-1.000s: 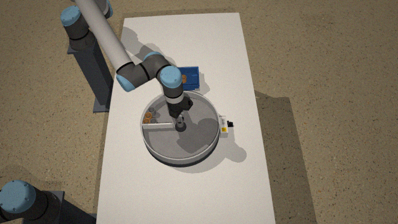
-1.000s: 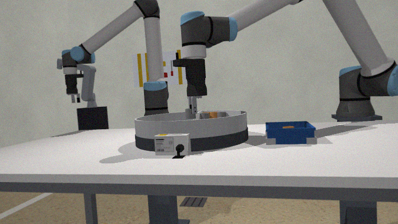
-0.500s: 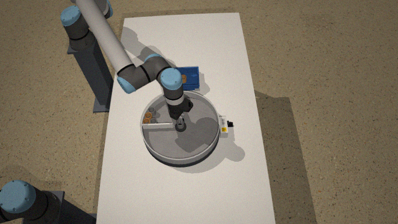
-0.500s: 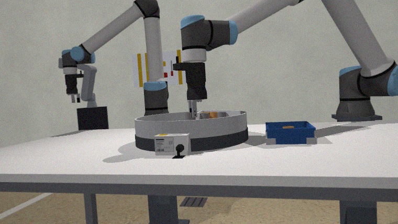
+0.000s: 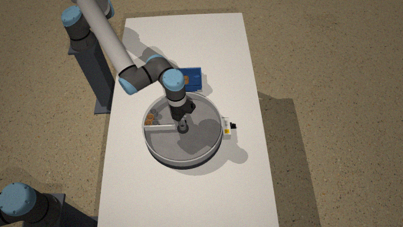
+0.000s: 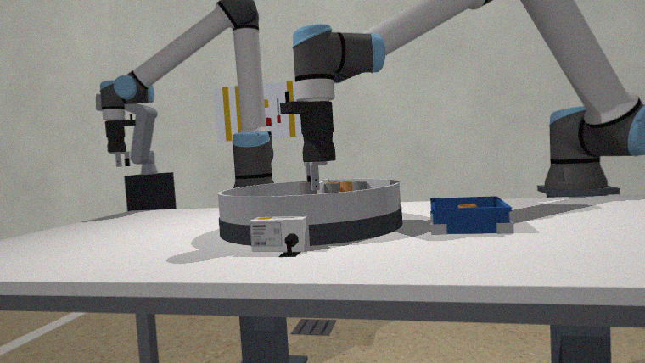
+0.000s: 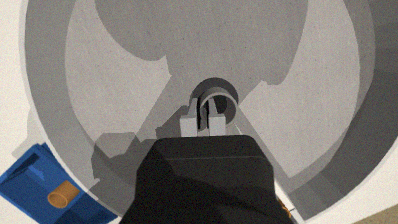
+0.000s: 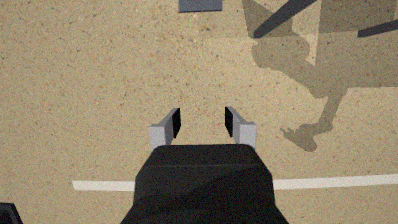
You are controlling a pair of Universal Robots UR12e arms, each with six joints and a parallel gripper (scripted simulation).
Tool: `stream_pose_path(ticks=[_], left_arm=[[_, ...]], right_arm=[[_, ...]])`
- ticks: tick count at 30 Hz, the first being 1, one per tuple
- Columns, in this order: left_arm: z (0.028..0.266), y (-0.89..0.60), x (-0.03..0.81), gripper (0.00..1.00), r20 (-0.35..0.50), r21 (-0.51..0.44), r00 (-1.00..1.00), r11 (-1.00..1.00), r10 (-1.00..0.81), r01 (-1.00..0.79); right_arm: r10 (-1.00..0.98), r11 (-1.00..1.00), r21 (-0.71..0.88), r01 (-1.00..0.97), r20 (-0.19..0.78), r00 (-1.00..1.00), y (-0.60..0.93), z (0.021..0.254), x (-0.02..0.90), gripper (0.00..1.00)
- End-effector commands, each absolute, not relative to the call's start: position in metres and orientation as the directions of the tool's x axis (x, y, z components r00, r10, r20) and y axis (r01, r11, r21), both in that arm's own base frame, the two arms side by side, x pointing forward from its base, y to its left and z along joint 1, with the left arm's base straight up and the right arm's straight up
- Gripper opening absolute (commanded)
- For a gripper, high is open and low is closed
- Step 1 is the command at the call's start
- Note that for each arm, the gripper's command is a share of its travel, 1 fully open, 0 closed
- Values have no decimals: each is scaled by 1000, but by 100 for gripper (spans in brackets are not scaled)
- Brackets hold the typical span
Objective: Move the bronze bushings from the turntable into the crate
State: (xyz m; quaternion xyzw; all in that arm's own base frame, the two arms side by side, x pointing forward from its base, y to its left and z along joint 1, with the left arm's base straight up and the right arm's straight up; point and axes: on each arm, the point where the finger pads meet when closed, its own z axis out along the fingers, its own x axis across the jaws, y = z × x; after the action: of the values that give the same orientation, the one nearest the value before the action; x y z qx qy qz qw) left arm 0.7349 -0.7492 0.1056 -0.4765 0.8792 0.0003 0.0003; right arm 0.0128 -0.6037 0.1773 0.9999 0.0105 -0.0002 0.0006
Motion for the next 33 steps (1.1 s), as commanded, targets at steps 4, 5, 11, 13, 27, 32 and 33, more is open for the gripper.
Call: stream_pose_path(ticks=[4, 5, 11, 13, 27, 32, 33], left_arm=[[107, -747, 737, 0, 1, -2, -545, 545, -839, -839], [107, -747, 737, 0, 1, -2, -545, 545, -839, -839], [107, -747, 737, 0, 1, -2, -545, 545, -839, -839], [107, -747, 737, 0, 1, -2, -545, 545, -839, -839], [106, -745, 736, 0, 1, -1, -545, 545, -839, -839], [107, -746, 736, 0, 1, -2, -544, 544, -839, -839], [107, -746, 736, 0, 1, -2, -545, 545, -839, -839]], right_arm=[[22, -1000, 0, 22, 0, 1000, -604, 177, 13, 100], [22, -1000, 0, 22, 0, 1000, -604, 177, 13, 100], [22, -1000, 0, 22, 0, 1000, -604, 177, 13, 100], [22, -1000, 0, 22, 0, 1000, -604, 177, 13, 100], [22, -1000, 0, 22, 0, 1000, -604, 177, 13, 100], [22, -1000, 0, 22, 0, 1000, -604, 177, 13, 100], [22, -1000, 0, 22, 0, 1000, -604, 177, 13, 100]])
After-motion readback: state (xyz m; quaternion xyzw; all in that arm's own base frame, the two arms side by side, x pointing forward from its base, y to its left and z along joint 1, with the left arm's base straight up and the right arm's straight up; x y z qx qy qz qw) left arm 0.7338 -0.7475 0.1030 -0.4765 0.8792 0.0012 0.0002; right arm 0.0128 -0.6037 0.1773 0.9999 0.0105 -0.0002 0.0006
